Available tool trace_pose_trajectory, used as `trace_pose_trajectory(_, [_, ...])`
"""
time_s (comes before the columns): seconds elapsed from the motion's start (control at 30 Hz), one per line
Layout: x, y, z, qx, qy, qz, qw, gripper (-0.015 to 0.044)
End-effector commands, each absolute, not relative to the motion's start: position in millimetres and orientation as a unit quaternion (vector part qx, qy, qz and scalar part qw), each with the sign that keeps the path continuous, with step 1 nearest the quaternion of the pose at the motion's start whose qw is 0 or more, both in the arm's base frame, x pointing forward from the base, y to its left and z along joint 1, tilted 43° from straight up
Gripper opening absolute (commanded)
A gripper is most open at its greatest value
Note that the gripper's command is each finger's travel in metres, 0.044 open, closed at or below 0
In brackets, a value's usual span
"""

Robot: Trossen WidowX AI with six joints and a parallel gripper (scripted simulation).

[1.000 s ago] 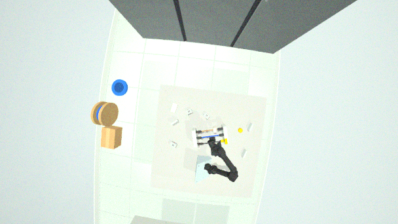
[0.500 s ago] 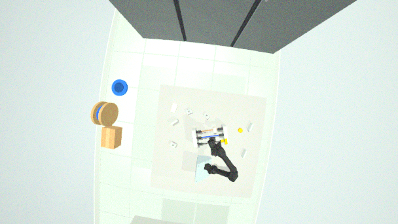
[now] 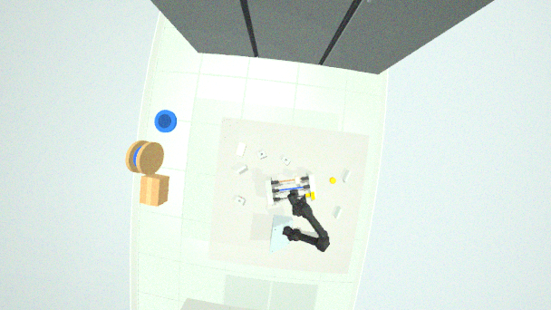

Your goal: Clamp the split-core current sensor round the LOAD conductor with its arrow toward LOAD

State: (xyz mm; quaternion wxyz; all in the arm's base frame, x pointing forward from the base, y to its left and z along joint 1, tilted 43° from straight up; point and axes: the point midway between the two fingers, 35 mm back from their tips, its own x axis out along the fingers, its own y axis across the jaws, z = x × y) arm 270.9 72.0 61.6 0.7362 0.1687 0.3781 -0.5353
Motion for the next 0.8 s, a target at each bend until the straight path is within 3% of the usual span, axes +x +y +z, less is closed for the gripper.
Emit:
trace_pose_trajectory(0.0, [270.5, 72.0, 61.7, 0.169, 0.378, -0.536, 0.736, 0.0440])
trace_pose_trajectory(0.77, [278.7, 36.5, 22.6, 0.168, 0.377, -0.535, 0.738, 0.0440])
